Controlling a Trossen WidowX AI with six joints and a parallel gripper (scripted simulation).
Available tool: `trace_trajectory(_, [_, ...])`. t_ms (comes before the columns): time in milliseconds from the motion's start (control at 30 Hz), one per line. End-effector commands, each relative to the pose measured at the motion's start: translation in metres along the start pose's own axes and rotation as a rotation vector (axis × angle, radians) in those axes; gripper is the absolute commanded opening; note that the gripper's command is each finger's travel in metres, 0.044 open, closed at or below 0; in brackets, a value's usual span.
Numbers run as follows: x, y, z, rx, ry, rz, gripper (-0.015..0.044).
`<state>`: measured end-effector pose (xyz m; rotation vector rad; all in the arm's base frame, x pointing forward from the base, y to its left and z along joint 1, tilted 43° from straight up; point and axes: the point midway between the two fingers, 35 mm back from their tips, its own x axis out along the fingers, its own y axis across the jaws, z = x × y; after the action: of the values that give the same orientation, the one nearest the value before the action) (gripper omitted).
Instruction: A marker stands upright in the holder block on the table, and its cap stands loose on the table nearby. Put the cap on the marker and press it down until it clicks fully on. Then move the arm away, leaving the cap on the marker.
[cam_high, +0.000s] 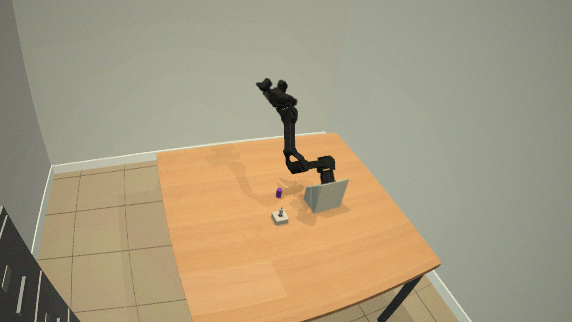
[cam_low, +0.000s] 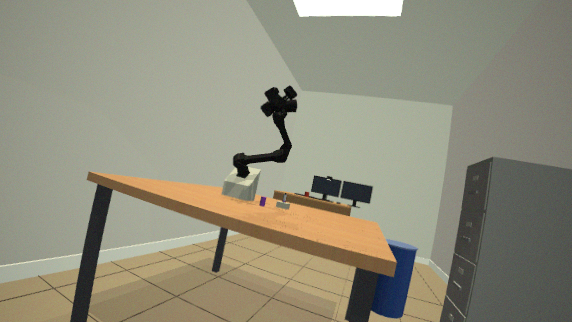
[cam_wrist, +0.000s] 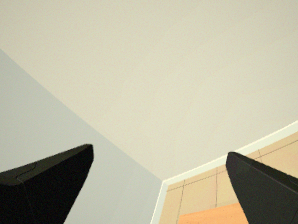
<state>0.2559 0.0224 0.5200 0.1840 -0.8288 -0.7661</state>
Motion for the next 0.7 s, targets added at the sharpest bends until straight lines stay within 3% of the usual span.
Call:
trace_trajectory(0, [0.000,-0.001,0.001,-0.005,0.000,0.000,0.0374])
trace_trajectory(167, [-0.014,-0.022,0.066,0.115,-0.061,0.035,0.0250])
trace_trajectory(433, [-0.016,-0.106,0.147,0.473,-0.143,-0.011,0.0250])
trace_trajectory(667, [0.009,-0.199,0.144,0.682,-0.083,-0.173,0.0250])
